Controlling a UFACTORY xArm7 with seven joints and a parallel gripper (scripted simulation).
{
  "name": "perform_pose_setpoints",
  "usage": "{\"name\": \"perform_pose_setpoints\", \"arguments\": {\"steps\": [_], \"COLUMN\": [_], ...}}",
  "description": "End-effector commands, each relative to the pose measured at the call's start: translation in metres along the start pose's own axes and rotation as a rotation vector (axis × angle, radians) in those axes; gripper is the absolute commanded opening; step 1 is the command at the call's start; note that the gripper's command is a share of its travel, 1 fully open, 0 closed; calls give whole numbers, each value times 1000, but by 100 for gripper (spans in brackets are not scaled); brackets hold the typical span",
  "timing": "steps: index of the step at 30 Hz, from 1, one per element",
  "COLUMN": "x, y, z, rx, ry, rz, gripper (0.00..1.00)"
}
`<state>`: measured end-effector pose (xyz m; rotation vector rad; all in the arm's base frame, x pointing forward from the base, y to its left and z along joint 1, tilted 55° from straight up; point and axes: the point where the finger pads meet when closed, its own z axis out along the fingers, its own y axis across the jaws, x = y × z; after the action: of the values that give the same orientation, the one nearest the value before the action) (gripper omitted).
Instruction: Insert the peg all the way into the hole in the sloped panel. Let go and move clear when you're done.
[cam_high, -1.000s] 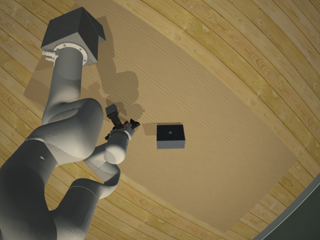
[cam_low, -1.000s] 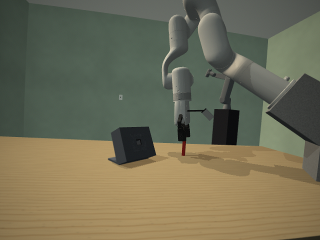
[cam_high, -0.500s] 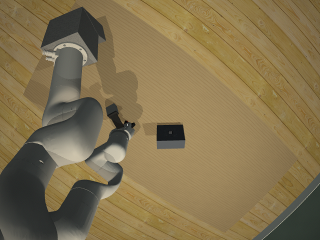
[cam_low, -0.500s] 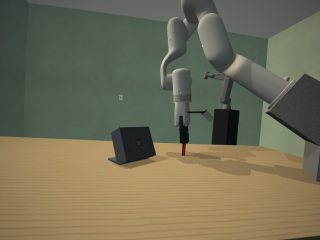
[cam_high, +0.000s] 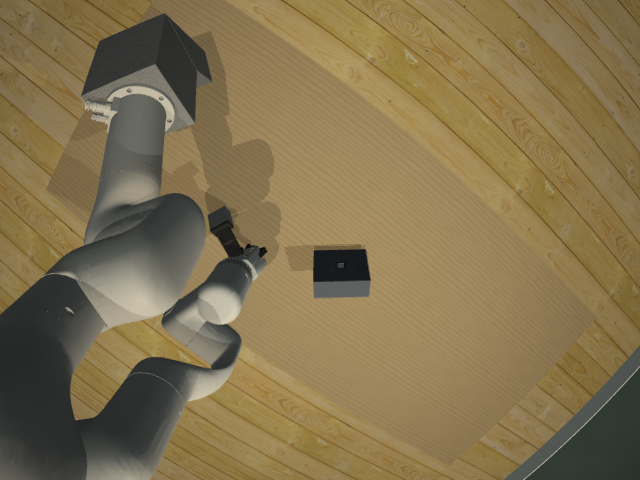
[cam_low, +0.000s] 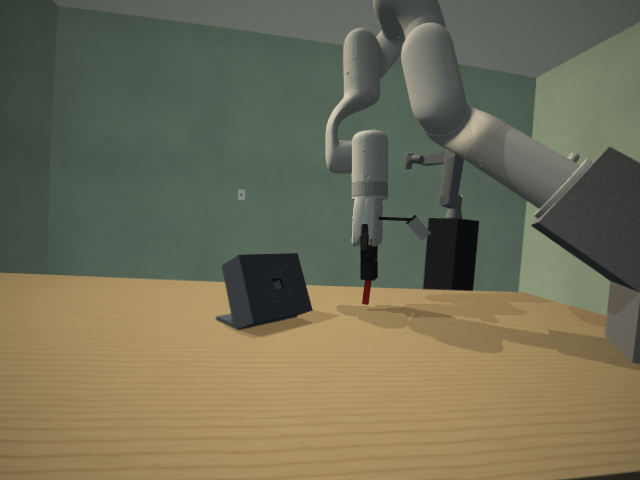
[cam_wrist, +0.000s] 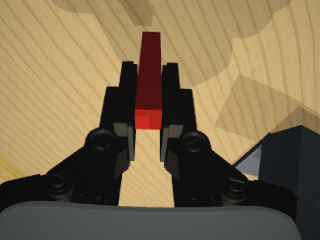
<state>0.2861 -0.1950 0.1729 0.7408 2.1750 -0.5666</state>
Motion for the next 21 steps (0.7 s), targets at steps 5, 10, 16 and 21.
{"name": "perform_pose_setpoints", "arguments": {"steps": [5, 10, 16, 21], "x": [2, 2, 3, -5], "y": [-3, -3, -4, 0], "z": [-56, -69, -87, -57], "rx": [-36, -36, -36, -69], "ry": [-60, -60, -60, -129], "rz": [7, 6, 6, 3], "gripper": [0, 0, 0, 0]}}
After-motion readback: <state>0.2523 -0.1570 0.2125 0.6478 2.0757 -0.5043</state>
